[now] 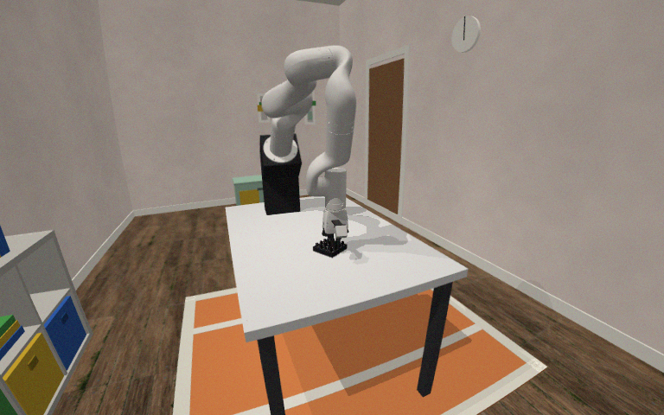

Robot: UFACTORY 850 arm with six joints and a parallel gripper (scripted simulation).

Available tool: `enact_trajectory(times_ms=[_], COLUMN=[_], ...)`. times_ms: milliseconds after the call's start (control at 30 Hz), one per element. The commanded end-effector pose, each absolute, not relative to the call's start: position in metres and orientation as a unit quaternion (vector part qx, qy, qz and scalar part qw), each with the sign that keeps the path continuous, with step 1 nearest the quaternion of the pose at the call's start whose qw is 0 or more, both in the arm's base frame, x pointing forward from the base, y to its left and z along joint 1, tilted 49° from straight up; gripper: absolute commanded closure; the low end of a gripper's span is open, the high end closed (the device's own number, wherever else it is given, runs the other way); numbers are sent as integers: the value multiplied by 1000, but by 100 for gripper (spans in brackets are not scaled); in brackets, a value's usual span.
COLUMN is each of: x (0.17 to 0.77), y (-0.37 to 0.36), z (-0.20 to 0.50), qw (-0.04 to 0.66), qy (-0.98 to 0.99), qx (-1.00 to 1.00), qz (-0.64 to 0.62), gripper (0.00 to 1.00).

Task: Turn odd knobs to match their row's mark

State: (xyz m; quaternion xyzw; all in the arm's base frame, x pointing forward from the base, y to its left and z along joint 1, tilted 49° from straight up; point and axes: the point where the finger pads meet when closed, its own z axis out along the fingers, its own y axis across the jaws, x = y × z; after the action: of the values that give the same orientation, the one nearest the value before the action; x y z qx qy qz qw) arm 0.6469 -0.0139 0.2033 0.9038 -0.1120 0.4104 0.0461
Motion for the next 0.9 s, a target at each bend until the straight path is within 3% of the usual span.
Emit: enact_trajectory(times_ms=[0, 867], x=[647, 647], y=[-14, -14], z=[204, 204], qw=[14, -104], qy=[-168, -412], qx=[894, 811], qz=[416, 403], gripper=[92, 92])
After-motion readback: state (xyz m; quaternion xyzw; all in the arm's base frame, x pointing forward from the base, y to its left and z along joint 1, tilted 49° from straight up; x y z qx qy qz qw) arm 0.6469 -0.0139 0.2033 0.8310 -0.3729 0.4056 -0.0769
